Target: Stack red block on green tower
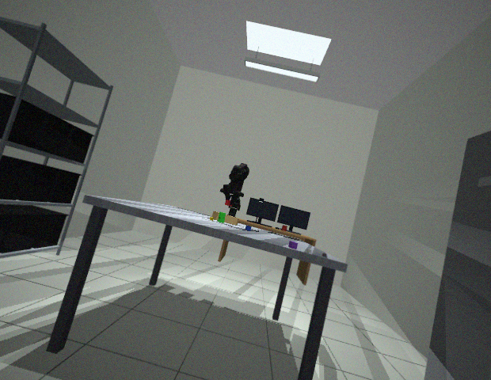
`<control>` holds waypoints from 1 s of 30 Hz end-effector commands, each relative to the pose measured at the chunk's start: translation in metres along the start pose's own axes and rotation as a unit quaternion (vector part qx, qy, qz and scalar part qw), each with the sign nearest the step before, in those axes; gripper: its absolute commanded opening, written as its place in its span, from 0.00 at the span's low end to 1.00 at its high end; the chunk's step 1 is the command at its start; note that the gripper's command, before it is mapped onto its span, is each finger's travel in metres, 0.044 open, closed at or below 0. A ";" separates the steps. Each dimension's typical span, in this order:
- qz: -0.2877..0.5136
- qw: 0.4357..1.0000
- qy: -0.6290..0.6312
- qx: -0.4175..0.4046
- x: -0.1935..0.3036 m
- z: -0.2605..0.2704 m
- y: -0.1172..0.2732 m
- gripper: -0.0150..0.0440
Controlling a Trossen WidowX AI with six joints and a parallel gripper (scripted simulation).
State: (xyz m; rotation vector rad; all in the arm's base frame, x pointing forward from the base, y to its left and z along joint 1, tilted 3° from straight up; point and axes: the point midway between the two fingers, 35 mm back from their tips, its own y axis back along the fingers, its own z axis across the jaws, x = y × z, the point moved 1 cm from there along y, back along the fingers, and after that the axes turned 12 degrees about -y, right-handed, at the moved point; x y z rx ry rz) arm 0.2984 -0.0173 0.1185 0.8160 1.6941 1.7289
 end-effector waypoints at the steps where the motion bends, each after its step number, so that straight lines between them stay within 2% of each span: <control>1: 0.000 1.000 -0.002 0.003 0.003 -0.022 -0.001 0.25; 17: 0.005 1.000 -0.022 0.004 0.030 -0.094 -0.012 0.25; 30: 0.005 1.000 -0.023 0.005 0.035 -0.099 -0.029 0.25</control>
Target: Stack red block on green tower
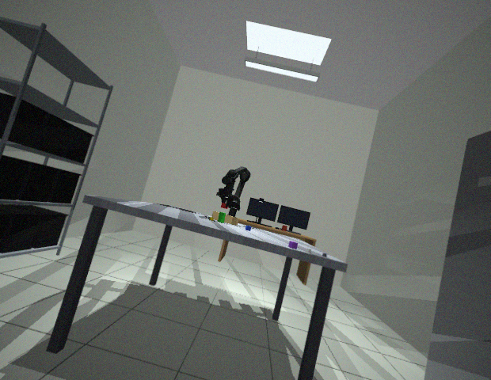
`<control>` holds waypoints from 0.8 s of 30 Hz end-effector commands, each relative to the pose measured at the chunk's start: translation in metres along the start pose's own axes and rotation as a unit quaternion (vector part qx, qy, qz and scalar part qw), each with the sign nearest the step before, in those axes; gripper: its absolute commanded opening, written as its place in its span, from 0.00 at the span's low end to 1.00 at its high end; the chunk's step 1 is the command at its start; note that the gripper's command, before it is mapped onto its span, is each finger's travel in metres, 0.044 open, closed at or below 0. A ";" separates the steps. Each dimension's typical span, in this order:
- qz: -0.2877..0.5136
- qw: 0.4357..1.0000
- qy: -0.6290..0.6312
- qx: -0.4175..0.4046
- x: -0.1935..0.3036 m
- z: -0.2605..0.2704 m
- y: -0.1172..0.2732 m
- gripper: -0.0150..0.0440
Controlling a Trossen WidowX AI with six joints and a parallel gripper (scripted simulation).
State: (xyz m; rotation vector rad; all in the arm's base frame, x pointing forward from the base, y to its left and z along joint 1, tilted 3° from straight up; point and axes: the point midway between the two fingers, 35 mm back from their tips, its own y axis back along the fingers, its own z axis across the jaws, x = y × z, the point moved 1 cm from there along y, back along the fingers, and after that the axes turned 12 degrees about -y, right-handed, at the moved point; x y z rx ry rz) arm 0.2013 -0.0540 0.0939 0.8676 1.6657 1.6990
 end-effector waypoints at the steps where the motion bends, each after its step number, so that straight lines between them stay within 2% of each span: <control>1: -0.001 1.000 0.002 0.001 0.000 -0.001 -0.006 0.25; 10: -0.001 1.000 0.002 0.001 0.000 -0.002 -0.033 0.25; 24: -0.001 1.000 0.002 0.001 0.000 -0.002 -0.034 0.25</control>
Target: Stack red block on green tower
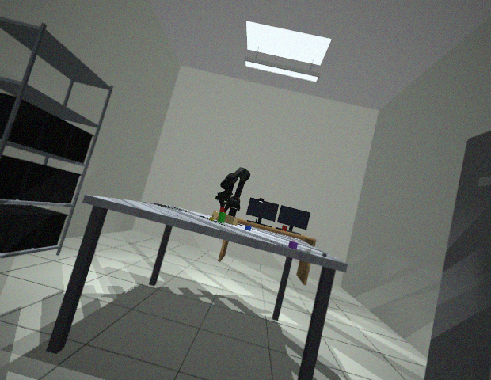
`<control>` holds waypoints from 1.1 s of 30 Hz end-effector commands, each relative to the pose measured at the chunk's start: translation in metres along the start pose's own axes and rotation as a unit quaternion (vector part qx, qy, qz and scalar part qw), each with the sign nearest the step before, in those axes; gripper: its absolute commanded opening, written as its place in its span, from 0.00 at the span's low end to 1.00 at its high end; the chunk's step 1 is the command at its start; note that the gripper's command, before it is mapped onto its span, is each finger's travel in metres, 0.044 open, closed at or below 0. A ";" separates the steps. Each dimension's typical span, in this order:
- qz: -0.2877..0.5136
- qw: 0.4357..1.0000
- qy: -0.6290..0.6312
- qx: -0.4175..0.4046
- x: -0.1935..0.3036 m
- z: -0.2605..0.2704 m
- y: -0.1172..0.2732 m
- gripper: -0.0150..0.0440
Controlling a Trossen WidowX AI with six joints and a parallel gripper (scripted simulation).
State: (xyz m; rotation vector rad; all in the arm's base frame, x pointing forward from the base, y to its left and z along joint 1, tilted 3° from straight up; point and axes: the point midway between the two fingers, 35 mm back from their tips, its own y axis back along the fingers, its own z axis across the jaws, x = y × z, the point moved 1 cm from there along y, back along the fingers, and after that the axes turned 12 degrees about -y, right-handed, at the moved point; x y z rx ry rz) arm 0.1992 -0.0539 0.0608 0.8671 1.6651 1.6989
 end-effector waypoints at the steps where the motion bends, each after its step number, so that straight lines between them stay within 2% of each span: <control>1: -0.001 1.000 0.002 0.002 0.000 -0.001 -0.001 0.25; 20: -0.001 1.000 0.002 0.002 0.000 0.000 0.002 0.25; 33: 0.000 1.000 0.000 0.000 0.000 0.000 -0.001 0.83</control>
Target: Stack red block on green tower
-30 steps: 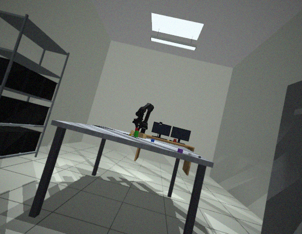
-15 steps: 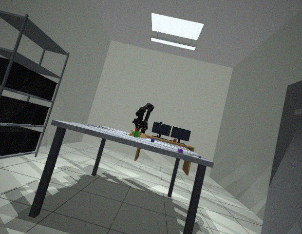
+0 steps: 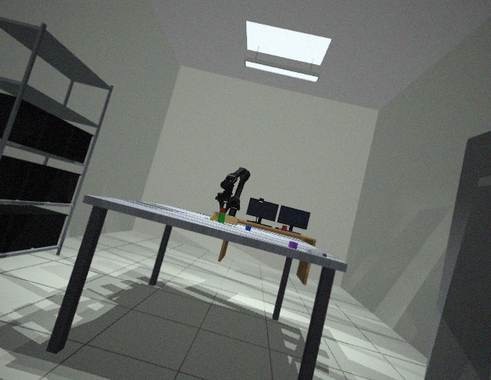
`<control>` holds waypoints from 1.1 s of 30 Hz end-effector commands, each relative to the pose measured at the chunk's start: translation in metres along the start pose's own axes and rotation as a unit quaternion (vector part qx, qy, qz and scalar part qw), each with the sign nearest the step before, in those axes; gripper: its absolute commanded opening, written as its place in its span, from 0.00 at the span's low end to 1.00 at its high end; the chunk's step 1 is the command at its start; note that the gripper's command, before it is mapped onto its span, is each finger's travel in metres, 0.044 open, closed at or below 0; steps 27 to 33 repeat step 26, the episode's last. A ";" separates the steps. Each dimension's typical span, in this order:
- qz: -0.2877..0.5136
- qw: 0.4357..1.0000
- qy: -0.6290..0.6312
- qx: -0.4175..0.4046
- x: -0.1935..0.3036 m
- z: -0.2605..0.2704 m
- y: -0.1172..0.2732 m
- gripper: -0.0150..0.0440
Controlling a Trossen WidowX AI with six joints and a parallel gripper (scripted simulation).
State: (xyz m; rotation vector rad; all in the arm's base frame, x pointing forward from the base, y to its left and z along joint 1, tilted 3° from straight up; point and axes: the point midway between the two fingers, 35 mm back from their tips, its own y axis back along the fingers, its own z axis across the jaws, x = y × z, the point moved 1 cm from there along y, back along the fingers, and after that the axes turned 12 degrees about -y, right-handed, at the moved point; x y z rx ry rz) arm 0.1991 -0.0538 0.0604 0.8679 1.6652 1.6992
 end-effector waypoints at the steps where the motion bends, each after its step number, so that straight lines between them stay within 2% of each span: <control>1: 0.000 1.000 0.000 0.000 0.000 0.000 0.000 0.88; 4: 0.000 1.000 0.000 0.000 0.000 0.000 0.000 1.00; 33: 0.000 1.000 0.000 0.000 0.000 0.000 0.000 1.00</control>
